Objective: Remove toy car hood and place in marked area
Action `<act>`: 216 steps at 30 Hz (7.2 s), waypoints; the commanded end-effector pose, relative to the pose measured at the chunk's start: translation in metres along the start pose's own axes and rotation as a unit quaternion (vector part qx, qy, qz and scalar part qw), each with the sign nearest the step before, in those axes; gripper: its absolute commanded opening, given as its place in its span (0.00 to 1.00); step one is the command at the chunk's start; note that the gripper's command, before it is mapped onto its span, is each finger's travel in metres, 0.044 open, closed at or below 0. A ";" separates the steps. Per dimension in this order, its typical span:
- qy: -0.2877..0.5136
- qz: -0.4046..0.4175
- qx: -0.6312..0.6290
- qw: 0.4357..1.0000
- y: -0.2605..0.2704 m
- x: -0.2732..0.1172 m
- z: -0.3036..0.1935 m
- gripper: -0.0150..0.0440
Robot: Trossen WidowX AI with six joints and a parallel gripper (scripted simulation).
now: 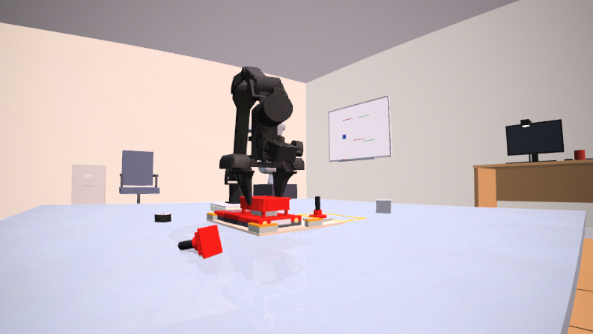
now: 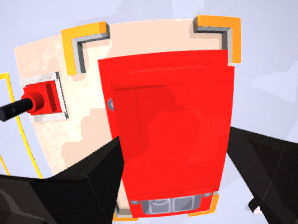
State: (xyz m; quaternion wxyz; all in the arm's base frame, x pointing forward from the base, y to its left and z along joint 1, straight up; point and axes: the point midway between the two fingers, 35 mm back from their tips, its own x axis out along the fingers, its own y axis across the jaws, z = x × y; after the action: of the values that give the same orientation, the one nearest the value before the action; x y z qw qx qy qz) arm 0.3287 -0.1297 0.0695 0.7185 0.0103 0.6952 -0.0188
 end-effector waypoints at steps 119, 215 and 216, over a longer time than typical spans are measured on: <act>-0.001 0.009 0.000 1.000 0.231 -0.043 -0.021 0.25; -0.001 0.009 0.000 1.000 0.231 0.021 -0.023 0.25; -0.001 0.009 0.000 1.000 0.231 0.021 -0.023 0.25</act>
State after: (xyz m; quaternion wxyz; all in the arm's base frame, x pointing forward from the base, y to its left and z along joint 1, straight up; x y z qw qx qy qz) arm 0.3160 0.1022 0.0465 0.7190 0.0165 0.6948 -0.0102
